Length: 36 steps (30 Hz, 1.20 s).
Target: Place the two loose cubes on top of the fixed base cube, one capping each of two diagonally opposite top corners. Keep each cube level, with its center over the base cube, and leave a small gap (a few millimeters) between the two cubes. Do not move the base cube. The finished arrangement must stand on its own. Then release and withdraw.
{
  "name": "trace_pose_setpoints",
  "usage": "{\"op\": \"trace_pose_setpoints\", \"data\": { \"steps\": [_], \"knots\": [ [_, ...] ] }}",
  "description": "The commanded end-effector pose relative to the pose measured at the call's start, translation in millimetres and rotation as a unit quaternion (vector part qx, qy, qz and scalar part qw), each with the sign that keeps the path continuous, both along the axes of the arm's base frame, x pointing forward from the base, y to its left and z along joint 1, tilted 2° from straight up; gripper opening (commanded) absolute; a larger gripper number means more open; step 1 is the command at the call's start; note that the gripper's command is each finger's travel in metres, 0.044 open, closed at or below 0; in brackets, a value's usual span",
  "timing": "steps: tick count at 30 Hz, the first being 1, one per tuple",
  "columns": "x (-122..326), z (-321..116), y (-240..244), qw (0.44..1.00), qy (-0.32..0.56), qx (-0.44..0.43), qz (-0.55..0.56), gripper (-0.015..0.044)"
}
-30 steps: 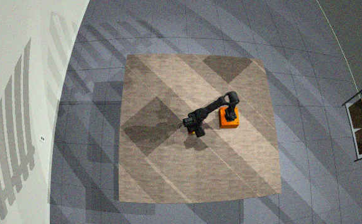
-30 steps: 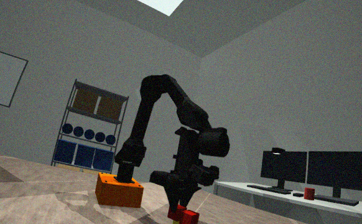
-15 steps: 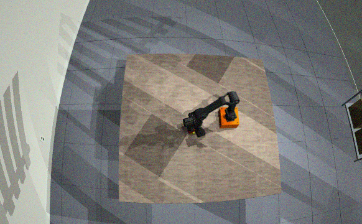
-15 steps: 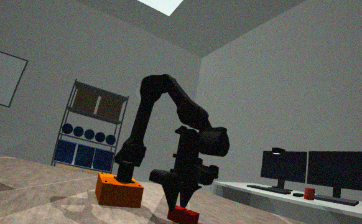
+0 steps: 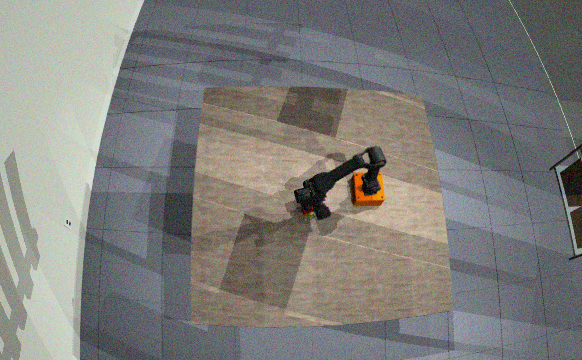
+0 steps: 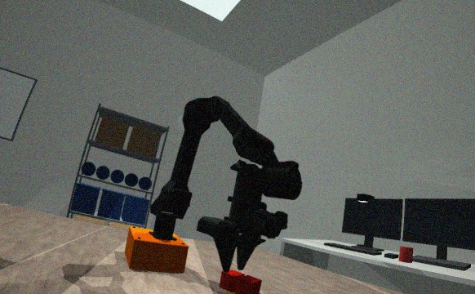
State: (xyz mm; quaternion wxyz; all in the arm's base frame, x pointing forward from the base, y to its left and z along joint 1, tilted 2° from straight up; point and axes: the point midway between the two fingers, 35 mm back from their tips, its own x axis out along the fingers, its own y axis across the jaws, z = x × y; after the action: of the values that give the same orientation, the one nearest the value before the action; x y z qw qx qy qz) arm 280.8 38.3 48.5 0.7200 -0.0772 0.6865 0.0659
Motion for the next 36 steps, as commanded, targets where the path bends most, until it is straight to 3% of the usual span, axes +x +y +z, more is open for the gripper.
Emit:
{"op": "trace_pose_setpoints", "data": {
  "steps": [1,36],
  "knots": [
    [3,8,1,1.0,-0.009,0.001,0.0,0.0205],
    [1,34,1,1.0,-0.009,0.001,0.0,0.0205]
  ]
}}
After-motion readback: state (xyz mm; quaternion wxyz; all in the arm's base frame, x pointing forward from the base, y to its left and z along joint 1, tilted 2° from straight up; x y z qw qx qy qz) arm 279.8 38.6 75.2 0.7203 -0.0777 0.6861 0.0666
